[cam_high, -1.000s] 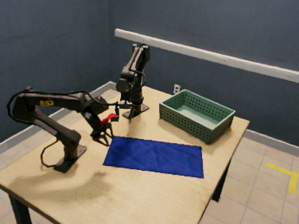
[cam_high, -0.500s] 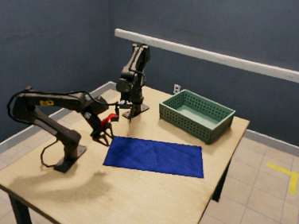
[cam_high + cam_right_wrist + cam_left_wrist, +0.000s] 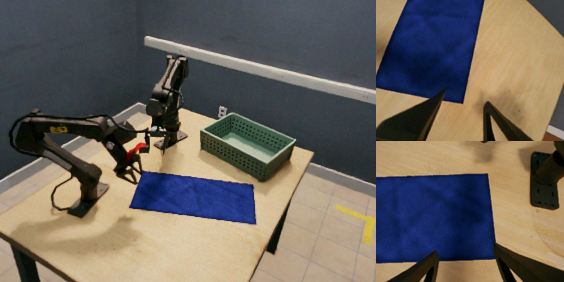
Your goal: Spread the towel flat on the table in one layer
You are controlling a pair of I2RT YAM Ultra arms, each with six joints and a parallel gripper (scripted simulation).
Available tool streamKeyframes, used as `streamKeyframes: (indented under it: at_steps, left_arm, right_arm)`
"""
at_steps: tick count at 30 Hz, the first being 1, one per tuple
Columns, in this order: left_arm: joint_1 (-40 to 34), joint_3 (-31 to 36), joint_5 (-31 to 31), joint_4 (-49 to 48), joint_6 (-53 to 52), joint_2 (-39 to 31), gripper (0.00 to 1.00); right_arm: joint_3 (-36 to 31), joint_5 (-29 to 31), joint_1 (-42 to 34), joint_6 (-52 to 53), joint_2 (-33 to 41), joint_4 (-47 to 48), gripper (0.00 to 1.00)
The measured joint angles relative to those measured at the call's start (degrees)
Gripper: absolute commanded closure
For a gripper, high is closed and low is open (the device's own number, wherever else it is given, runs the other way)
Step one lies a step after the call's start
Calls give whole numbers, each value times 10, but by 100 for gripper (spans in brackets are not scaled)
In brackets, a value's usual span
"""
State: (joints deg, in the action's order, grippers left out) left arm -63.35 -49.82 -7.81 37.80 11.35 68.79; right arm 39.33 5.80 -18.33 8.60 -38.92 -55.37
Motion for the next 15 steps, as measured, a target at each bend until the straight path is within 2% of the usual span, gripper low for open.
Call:
streamKeyframes:
  at_steps: [4, 10, 15]
  left_arm:
    - [0, -3, 0, 6, 0, 1, 36]
    - [0, -56, 0, 54, 1, 2, 36]
    - [23, -59, -18, 85, 31, -40, 36]
  right_arm:
    - [0, 0, 0, 0, 0, 0, 36]
    - [0, -2, 3, 0, 0, 0, 36]
    - [5, -6, 98, -8, 10, -11, 36]
